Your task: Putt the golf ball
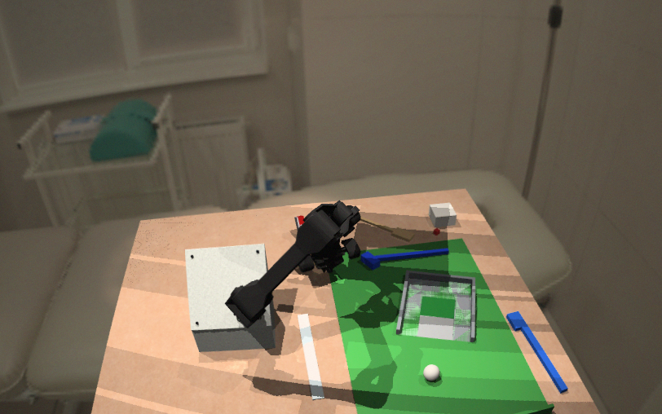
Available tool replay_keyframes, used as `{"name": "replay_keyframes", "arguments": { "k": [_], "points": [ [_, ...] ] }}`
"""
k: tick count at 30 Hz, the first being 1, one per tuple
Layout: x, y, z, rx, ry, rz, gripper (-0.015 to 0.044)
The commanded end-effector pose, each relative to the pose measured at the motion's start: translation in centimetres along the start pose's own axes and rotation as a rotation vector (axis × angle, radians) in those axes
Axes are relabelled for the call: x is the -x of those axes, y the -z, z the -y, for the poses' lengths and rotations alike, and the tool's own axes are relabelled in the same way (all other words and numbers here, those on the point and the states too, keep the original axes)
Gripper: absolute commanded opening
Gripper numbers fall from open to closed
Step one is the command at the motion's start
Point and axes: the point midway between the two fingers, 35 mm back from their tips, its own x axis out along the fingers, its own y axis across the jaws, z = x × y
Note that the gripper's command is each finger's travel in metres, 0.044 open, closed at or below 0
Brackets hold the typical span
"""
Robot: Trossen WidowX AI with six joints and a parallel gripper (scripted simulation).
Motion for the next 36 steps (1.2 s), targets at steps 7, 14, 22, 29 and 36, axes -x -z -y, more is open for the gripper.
{"name": "replay_keyframes", "arguments": {
  "k": [7, 14, 22, 29, 36],
  "points": [
    [8.0, -2.4, 0.2, 0.002, 0.009, 0.013, 0.0000],
    [8.6, -2.5, 0.3, 0.005, 0.019, 0.006, 0.0000],
    [11.0, 1.9, 1.7, -0.236, 0.044, 0.003, 0.0000],
    [13.1, 6.4, 2.4, -0.469, 0.066, -0.001, 0.0000],
    [14.8, 11.0, 2.5, -0.703, 0.088, -0.009, 0.0000]
  ]
}}
